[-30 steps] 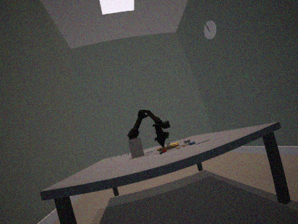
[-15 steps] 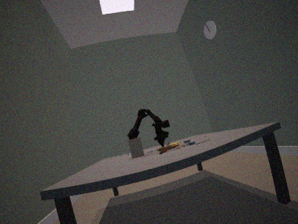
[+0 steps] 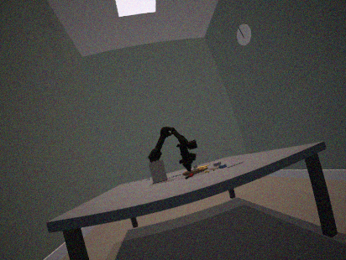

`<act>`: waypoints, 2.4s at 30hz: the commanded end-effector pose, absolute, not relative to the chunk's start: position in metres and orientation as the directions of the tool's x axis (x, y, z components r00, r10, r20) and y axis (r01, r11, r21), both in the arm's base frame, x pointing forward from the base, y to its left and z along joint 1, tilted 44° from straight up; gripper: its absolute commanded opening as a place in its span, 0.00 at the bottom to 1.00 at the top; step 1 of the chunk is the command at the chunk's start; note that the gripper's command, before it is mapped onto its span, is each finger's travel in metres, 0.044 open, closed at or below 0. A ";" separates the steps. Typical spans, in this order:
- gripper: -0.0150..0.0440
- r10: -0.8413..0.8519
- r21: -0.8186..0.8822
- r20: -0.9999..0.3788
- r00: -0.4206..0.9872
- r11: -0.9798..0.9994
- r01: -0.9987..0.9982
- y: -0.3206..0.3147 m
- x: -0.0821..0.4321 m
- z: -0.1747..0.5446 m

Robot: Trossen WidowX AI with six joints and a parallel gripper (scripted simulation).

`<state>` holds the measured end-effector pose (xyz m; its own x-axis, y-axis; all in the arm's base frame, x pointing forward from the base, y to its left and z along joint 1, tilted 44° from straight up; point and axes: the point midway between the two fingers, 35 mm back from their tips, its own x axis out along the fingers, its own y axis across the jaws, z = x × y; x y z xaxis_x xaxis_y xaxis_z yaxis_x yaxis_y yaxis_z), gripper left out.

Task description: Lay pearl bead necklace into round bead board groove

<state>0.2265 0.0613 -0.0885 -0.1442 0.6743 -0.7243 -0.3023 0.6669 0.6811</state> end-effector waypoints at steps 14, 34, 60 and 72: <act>1.00 0.676 0.686 -0.721 -0.151 0.667 -0.292 0.058 0.226 -0.085; 0.91 0.676 0.684 -0.722 -0.150 0.662 -0.308 0.055 0.228 -0.082; 0.46 0.674 0.662 -0.724 -0.146 0.620 -0.420 0.052 0.241 -0.078; 0.46 0.676 0.666 -0.721 -0.150 0.618 -0.418 0.065 0.236 -0.091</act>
